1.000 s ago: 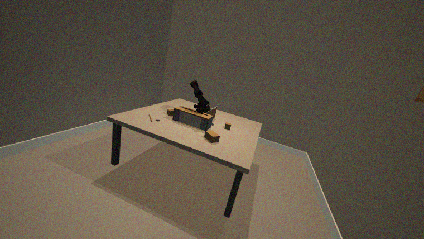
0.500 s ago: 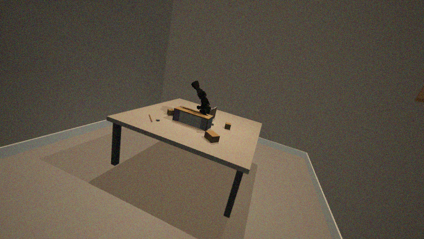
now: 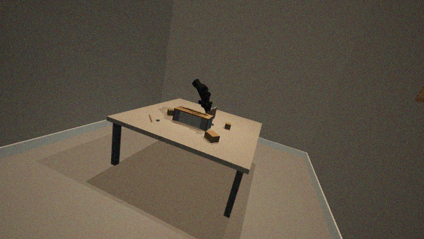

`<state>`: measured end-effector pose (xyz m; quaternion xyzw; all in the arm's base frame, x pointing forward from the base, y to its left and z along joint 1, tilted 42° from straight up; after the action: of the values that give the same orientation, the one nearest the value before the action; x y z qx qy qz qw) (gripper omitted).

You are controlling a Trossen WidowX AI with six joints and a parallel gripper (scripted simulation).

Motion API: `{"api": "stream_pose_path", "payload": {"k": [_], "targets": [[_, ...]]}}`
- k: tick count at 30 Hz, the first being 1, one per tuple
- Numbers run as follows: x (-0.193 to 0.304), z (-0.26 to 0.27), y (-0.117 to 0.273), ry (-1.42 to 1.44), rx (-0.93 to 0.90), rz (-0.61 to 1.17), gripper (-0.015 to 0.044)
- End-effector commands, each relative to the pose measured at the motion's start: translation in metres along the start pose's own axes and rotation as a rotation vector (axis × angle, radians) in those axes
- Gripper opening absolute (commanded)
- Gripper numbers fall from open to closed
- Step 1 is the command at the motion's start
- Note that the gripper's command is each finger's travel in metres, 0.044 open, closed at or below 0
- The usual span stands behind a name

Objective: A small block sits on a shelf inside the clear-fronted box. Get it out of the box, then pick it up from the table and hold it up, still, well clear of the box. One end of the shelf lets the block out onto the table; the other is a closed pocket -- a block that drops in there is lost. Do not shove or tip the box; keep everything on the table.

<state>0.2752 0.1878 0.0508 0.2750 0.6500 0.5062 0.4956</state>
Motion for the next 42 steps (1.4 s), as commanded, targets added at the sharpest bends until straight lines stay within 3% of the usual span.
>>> {"api": "stream_pose_path", "payload": {"k": [1, 4, 7, 23, 42], "targets": [[0.000, 0.000, 0.000, 0.000, 0.000, 0.000, 0.0400], [0.001, -0.001, 0.000, 0.072, -0.003, -0.007, 0.0348], [0.005, -0.003, -0.001, 0.380, -0.010, -0.041, 0.0285], [0.024, -0.019, -0.002, 2.090, 0.141, -0.241, 0.0285], [0.036, -0.031, -0.001, 3.304, 0.551, -0.292, 0.0285]]}}
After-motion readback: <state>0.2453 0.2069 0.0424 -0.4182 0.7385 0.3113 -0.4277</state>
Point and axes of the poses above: the point midway between the two fingers, 35 mm back from their tips, its own y axis back along the fingers, its own z axis across the jaws, x = y × z, the point moved 1 cm from there along y, back along the fingers, and after that the axes turned 11 degrees about y, right-handed, at the moved point
